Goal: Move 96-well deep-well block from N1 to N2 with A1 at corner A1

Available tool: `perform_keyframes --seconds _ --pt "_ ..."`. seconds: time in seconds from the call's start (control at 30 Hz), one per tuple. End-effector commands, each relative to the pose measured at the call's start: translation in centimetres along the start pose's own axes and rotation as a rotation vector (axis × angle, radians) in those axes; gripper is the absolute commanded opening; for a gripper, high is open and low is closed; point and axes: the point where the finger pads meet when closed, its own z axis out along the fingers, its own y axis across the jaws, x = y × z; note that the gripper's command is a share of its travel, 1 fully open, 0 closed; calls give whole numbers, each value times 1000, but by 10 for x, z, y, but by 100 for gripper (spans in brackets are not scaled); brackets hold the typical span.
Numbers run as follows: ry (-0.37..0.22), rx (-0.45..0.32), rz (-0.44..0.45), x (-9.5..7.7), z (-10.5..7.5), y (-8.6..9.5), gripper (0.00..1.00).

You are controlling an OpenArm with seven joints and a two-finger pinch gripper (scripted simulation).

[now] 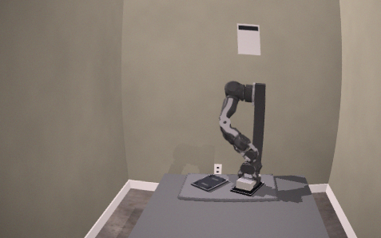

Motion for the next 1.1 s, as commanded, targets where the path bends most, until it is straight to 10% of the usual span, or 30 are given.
perform_keyframes --seconds 0.0,1.07 --pt "-9 5 17 -4 -12 2 0" --pt "-9 5 19 -4 -63 3 0"
